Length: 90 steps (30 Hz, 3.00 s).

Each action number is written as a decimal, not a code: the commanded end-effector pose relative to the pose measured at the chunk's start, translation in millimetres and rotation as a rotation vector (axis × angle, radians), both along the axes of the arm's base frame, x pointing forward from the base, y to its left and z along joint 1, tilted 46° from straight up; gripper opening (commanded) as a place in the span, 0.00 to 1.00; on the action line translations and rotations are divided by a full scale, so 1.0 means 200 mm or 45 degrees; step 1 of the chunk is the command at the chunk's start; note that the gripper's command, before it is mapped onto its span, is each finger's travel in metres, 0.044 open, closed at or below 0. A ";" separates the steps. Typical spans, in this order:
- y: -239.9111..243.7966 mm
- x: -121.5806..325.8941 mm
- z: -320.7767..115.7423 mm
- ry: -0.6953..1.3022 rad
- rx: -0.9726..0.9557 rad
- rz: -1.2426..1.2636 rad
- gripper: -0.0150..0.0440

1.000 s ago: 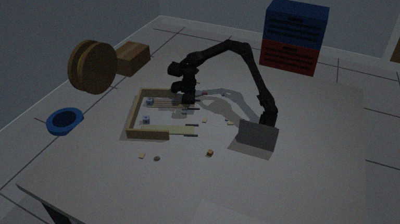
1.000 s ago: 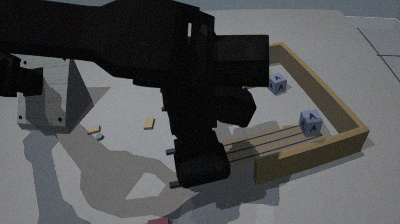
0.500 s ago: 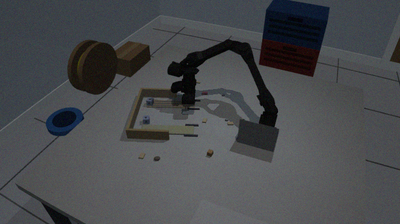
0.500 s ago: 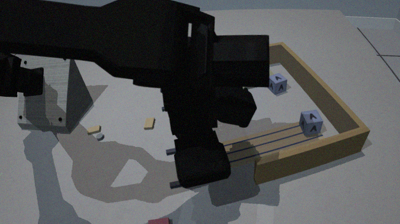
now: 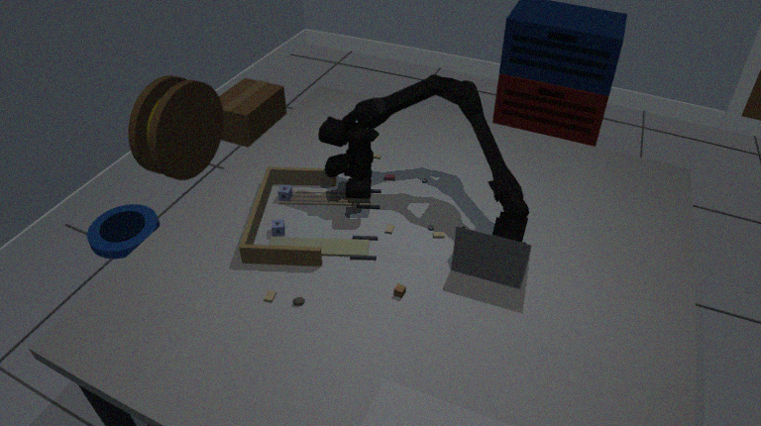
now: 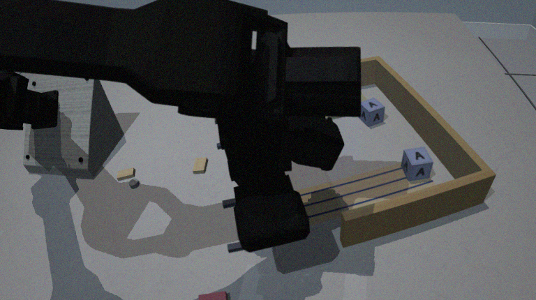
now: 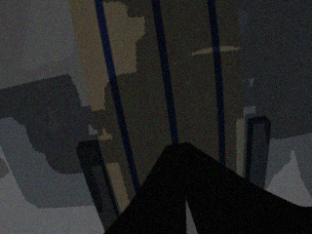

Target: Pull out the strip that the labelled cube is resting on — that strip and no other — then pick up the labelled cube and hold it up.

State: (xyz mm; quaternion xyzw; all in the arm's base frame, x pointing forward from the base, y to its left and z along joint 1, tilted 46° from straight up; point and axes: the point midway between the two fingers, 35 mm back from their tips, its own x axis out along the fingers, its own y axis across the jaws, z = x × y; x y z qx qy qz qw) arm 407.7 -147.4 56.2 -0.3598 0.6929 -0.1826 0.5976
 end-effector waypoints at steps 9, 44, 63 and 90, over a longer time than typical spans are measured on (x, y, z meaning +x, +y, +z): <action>-0.02 0.00 -0.02 0.005 0.001 -0.001 0.25; -0.06 -0.17 0.01 0.008 0.001 -0.001 0.25; -0.08 -0.30 0.04 0.010 0.000 -0.001 0.25; -0.11 -0.50 0.08 0.012 0.000 -0.001 0.25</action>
